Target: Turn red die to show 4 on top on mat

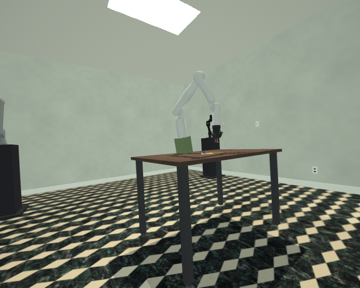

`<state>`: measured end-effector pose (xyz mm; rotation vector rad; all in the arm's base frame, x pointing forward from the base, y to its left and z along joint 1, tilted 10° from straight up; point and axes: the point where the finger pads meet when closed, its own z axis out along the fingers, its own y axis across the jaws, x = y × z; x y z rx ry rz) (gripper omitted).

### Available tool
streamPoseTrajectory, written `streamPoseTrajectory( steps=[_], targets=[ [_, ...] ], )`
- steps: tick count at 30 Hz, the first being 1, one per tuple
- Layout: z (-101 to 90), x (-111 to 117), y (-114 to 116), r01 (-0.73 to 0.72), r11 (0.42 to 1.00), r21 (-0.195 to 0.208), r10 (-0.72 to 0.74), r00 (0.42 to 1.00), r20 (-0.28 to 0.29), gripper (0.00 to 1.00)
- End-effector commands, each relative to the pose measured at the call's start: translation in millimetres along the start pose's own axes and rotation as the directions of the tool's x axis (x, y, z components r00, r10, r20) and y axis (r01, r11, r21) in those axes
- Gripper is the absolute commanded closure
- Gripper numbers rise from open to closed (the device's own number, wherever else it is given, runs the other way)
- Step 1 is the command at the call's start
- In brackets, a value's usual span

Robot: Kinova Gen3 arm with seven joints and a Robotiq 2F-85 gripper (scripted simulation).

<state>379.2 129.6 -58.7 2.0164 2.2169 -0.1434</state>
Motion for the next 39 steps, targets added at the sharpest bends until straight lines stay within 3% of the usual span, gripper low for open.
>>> streamPoseTrajectory(
  steps=[1, 14, 25, 30, 34, 38, 39],
  targets=[
    [-4.2, -1.3, 4.0, -0.005, 1.000, -0.010, 0.005, 1.000, -0.002, 0.89],
    [-4.0, -3.5, 3.8, -0.038, 0.999, -0.007, 0.038, 0.999, -0.002, 0.89],
    [-3.2, -20.3, 2.9, -0.291, 0.957, 0.005, 0.291, 0.957, 0.003, 0.89],
    [-3.2, -36.0, 3.2, -0.518, 0.855, 0.010, 0.518, 0.855, 0.008, 0.89],
    [-3.8, -50.3, 4.5, -0.699, 0.715, 0.010, 0.699, 0.715, 0.011, 0.89],
    [-4.9, -64.5, 6.8, -0.844, 0.536, 0.007, 0.844, 0.536, 0.010, 0.89],
    [-4.9, -64.5, 6.8, -0.844, 0.536, 0.007, 0.844, 0.536, 0.010, 0.89]
  ],
)
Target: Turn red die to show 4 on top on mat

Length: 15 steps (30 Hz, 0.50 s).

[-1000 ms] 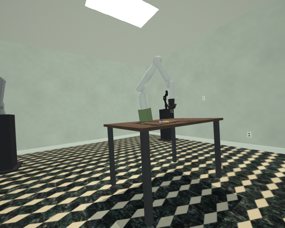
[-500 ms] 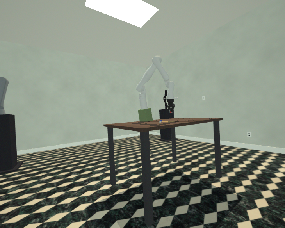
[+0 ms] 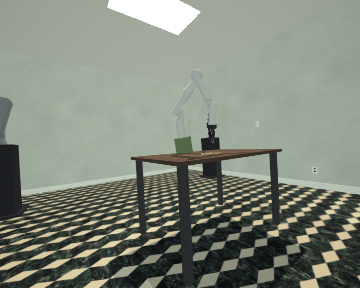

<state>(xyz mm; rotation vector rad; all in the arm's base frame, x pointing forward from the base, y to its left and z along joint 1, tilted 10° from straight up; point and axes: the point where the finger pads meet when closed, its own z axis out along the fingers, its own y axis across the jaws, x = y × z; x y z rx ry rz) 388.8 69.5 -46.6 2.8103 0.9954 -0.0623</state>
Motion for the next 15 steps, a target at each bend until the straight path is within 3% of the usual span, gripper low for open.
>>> streamPoseTrajectory(
  steps=[1, 8, 15],
  targets=[
    [-3.4, 0.7, 3.7, -0.022, 1.000, -0.010, 0.022, 1.000, -0.010, 0.89],
    [-6.1, -7.1, 24.1, -0.353, 0.936, -0.008, 0.353, 0.935, -0.025, 0.89],
    [-8.1, -10.9, 35.7, -0.518, 0.856, -0.004, 0.517, 0.855, -0.036, 0.89]
  ],
)
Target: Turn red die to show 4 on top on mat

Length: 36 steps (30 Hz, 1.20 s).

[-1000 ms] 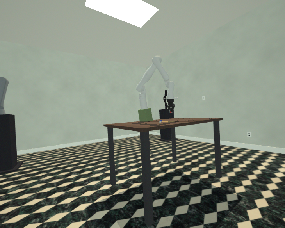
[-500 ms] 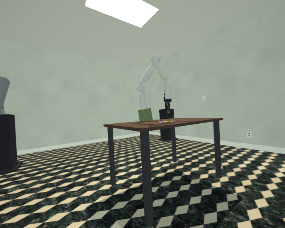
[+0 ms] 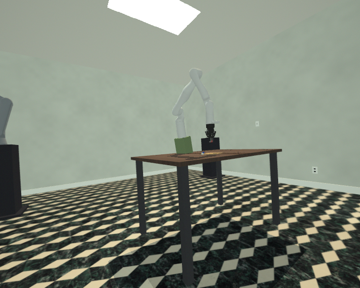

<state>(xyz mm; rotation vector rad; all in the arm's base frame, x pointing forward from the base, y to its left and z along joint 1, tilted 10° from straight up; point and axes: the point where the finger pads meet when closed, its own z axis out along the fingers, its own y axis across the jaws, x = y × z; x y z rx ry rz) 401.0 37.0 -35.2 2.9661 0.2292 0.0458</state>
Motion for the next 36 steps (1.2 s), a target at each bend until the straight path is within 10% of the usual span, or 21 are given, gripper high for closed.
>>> streamPoseTrajectory(
  steps=[1, 24, 36],
  targets=[
    [-2.5, 1.9, 1.7, -0.027, 1.000, -0.001, 0.027, 1.000, -0.008, 0.89],
    [-1.6, 2.2, 3.2, -0.050, 0.999, -0.001, 0.050, 0.999, -0.009, 0.89],
    [29.4, 1.7, 2.9, -0.049, 0.999, 0.000, 0.049, 0.999, -0.006, 0.89]
  ],
)
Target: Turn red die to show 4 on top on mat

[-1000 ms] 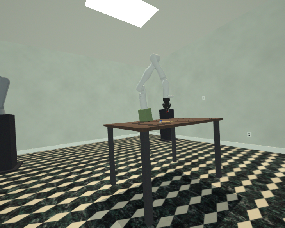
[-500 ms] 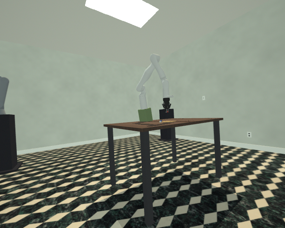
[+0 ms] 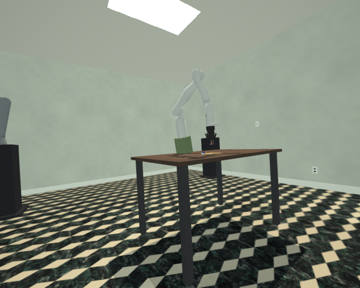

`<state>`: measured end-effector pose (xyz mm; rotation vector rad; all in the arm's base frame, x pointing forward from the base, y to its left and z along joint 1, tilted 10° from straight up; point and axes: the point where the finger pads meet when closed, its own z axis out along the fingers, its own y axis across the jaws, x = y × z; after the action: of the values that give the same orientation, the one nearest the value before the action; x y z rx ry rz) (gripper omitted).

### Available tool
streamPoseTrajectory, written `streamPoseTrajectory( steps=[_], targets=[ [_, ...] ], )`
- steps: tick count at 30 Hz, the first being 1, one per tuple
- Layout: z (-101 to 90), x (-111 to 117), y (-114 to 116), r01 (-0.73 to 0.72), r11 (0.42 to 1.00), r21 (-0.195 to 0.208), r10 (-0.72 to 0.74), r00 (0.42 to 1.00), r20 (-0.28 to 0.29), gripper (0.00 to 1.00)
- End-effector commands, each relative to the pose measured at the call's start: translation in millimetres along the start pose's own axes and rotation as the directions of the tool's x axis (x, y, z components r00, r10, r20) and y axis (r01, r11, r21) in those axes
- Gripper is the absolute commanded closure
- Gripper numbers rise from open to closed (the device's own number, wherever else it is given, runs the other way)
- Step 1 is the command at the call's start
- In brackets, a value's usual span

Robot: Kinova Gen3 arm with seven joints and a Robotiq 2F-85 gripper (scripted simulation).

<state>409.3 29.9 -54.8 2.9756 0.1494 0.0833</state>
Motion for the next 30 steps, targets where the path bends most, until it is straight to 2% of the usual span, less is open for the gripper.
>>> streamPoseTrajectory(
  steps=[1, 10, 15, 30],
  targets=[
    [8.6, -5.3, -1.7, 0.007, 1.000, -0.003, -0.007, 1.000, 0.014, 0.89],
    [51.8, -6.9, -2.0, 0.007, 1.000, -0.003, -0.007, 1.000, 0.014, 0.89],
    [67.9, -7.5, -2.1, 0.007, 1.000, -0.003, -0.007, 1.000, 0.014, 0.89],
    [73.4, -7.7, -2.1, 0.007, 1.000, -0.003, -0.007, 1.000, 0.014, 0.89]
  ],
)
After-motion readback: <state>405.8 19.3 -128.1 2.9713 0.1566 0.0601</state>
